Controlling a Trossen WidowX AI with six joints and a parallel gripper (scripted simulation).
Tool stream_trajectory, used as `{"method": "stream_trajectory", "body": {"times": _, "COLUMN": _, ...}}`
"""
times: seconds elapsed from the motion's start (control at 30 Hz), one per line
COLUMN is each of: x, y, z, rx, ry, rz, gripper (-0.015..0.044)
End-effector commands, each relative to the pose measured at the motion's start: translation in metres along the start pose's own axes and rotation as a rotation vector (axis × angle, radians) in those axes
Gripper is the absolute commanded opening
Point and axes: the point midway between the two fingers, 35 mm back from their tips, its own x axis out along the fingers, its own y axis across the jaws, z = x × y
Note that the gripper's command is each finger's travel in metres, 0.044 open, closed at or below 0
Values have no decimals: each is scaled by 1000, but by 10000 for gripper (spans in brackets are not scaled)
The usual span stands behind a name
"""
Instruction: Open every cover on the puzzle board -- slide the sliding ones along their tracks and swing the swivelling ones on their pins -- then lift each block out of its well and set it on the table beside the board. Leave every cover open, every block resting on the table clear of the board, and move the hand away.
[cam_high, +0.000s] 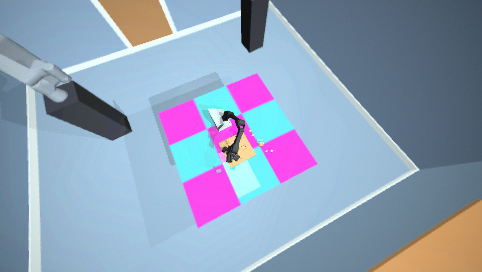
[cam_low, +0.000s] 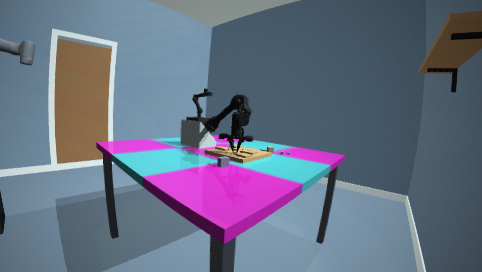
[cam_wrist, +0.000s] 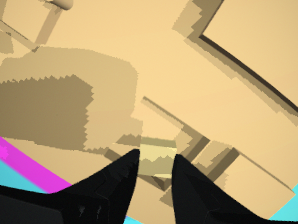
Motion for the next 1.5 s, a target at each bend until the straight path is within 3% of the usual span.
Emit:
{"method": "stream_trajectory", "body": {"times": 0.0, "x": -5, "y": 0, "z": 0, "rx": -5, "ry": 3, "rz": 3, "gripper": 80}}
{"method": "stream_trajectory", "body": {"times": 1.47, "x": -79, "y": 16, "z": -11, "rx": 0, "ry": 8, "rz": 6, "gripper": 80}}
